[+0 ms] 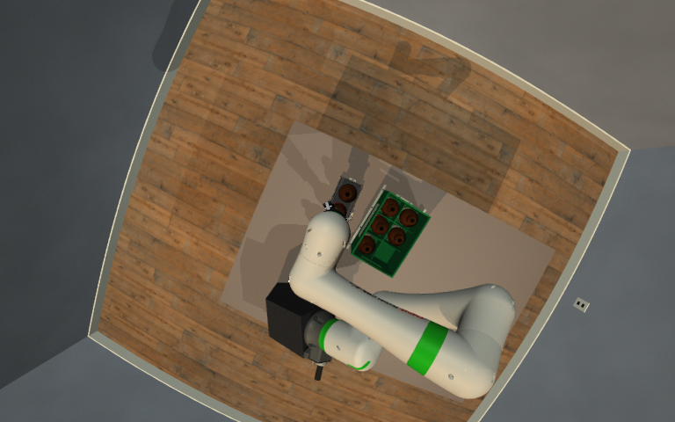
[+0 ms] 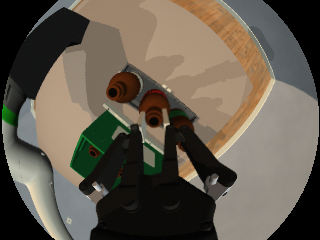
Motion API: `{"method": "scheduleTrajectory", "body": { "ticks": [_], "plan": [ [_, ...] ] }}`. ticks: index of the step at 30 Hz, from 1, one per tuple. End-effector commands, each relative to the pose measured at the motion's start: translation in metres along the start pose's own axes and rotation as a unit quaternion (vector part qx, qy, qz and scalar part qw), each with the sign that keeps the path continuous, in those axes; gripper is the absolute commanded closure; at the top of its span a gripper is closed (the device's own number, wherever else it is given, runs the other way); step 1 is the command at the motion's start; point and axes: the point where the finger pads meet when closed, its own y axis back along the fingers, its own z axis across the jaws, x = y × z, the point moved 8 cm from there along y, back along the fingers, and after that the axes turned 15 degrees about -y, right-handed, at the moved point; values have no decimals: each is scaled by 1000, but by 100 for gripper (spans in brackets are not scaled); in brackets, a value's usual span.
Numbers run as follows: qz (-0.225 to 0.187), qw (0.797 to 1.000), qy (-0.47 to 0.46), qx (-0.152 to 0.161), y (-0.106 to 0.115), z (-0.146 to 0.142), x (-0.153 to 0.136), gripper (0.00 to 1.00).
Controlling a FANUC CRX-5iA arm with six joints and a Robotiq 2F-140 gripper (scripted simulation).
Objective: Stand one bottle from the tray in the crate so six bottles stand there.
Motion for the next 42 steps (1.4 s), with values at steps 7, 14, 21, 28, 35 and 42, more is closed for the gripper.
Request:
{"method": "scheduleTrajectory", "body": {
  "ticks": [7, 14, 21, 28, 35, 42],
  "plan": [
    [0, 1000, 0, 0, 0, 0, 0, 100],
    [0, 1000, 0, 0, 0, 0, 0, 100],
    [0, 1000, 0, 0, 1, 0, 0, 100],
    [0, 1000, 0, 0, 5, 0, 0, 100],
    [0, 1000, 0, 0, 9, 0, -1, 100],
    [0, 1000, 0, 0, 17, 1, -2, 100]
  ]
}}
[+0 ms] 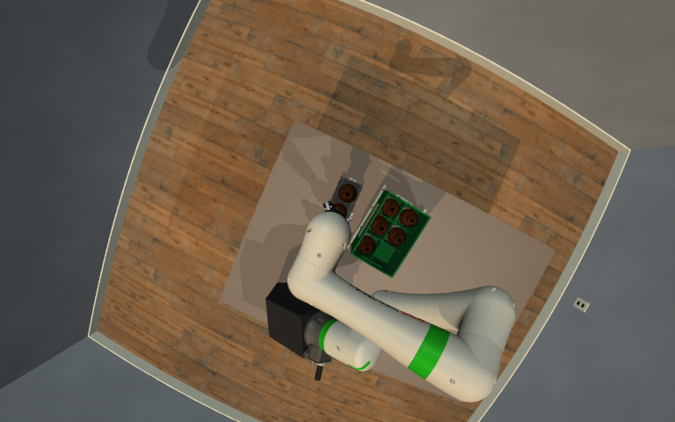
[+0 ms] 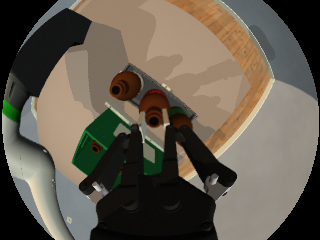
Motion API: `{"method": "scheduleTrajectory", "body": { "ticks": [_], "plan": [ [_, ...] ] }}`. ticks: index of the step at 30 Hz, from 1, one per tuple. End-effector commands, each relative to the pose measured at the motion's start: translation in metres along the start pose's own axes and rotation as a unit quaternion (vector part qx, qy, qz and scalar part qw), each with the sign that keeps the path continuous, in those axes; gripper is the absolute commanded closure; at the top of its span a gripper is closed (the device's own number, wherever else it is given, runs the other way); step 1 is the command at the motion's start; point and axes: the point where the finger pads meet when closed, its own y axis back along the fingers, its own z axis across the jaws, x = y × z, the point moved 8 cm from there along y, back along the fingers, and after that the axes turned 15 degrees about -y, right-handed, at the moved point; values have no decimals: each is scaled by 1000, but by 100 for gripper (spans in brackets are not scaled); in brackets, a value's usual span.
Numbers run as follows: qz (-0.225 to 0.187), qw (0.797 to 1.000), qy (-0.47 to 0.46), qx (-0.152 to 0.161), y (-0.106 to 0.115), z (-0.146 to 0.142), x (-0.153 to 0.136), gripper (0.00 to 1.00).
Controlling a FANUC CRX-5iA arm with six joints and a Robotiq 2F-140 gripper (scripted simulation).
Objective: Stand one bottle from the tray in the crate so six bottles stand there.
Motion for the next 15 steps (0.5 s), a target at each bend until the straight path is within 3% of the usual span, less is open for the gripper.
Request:
{"method": "scheduleTrajectory", "body": {
  "ticks": [1, 15],
  "plan": [
    [0, 1000, 0, 0, 3, 0, 0, 100],
    [0, 1000, 0, 0, 17, 1, -2, 100]
  ]
}}
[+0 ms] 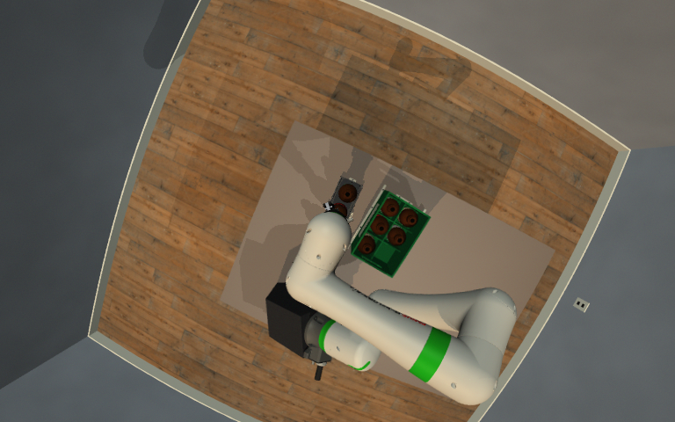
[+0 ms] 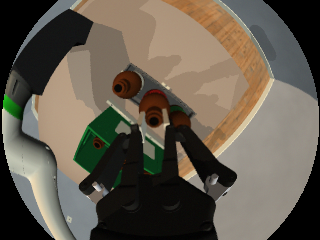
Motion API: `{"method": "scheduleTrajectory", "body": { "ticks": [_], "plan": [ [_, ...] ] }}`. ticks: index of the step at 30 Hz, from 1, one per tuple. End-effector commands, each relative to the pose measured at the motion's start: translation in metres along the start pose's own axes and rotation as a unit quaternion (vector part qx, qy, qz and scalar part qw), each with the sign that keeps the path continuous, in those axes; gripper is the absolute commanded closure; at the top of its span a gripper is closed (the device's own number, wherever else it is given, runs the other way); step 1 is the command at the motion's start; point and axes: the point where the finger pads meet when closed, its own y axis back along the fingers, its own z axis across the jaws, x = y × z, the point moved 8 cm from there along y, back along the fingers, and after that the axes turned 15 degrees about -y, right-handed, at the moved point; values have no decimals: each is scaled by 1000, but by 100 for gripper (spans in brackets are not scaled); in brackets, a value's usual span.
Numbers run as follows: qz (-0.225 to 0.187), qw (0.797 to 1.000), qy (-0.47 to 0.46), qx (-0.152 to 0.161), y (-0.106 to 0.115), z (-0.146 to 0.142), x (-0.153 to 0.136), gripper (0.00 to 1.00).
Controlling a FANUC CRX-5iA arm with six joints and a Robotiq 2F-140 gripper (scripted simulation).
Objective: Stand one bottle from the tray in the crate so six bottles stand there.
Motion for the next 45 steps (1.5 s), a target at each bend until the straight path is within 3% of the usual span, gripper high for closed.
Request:
{"method": "scheduleTrajectory", "body": {
  "ticks": [1, 45],
  "plan": [
    [0, 1000, 0, 0, 2, 0, 0, 100],
    [0, 1000, 0, 0, 9, 0, -1, 100]
  ]
}}
